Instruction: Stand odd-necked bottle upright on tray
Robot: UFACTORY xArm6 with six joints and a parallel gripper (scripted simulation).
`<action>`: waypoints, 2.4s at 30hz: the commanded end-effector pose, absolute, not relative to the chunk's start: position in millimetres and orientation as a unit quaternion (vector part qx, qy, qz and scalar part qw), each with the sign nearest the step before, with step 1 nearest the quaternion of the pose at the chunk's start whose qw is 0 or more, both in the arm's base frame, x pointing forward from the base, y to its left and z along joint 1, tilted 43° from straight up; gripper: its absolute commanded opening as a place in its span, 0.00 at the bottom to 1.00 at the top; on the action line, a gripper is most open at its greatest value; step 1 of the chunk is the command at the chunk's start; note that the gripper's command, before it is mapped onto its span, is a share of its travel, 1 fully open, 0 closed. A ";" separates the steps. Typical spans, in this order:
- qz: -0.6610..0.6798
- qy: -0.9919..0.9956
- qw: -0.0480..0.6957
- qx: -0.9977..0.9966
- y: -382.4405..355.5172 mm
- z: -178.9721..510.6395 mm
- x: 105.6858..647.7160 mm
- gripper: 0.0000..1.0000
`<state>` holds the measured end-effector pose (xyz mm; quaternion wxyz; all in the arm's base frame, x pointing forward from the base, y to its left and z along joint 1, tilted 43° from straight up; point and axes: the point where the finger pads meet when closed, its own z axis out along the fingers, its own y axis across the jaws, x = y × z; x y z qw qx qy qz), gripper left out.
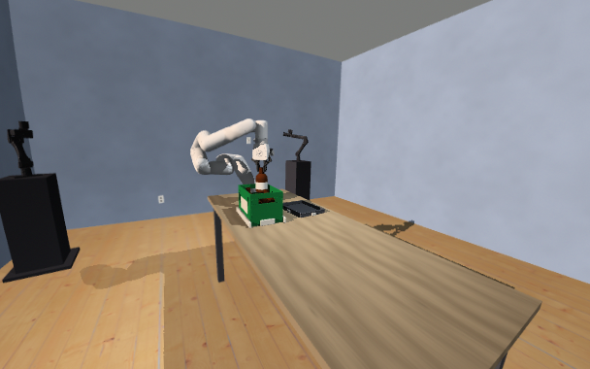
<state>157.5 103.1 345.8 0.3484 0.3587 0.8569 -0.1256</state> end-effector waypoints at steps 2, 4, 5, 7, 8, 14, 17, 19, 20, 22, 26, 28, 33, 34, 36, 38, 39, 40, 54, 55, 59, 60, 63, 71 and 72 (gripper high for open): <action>-0.125 0.857 0.348 0.359 104.4 347.5 156.7 0.00; -0.125 0.857 0.348 0.359 104.7 348.0 156.3 0.00; -0.125 0.857 0.348 0.359 105.0 348.5 155.9 0.00; -0.125 0.857 0.348 0.359 105.8 349.8 155.1 0.00; -0.125 0.857 0.348 0.359 106.2 350.4 154.6 0.00; -0.125 0.857 0.348 0.359 109.3 355.1 151.3 0.00; -0.125 0.857 0.348 0.359 111.0 357.8 149.4 0.00; -0.125 0.857 0.348 0.359 111.5 358.7 148.8 0.00; -0.125 0.857 0.348 0.359 111.5 358.7 148.8 0.00; -0.125 0.857 0.348 0.359 112.7 360.5 147.5 0.00; -0.125 0.857 0.348 0.359 114.9 364.0 145.1 0.00; -0.125 0.857 0.348 0.359 116.0 365.7 143.9 0.00; -0.125 0.857 0.348 0.359 118.3 369.3 141.4 0.00; -0.125 0.857 0.348 0.359 118.7 369.9 140.9 0.00; -0.125 0.857 0.348 0.359 119.1 370.4 140.5 0.00; -0.125 0.857 0.348 0.359 119.4 371.0 140.2 0.00; -0.125 0.857 0.348 0.359 119.7 371.4 139.8 0.00; -0.125 0.857 0.348 0.359 120.0 371.9 139.5 0.00; -0.125 0.857 0.348 0.359 121.3 373.9 138.1 0.00; -0.125 0.857 0.348 0.359 121.3 373.9 138.1 0.00; -0.125 0.857 0.348 0.359 121.3 373.9 138.1 0.00; -0.125 0.857 0.348 0.359 121.3 373.9 138.1 0.00; -0.125 0.857 0.348 0.359 121.3 373.9 138.1 0.00; -0.125 0.857 0.348 0.359 121.6 374.4 137.8 0.00; -0.125 0.857 0.348 0.359 121.8 374.7 137.5 0.00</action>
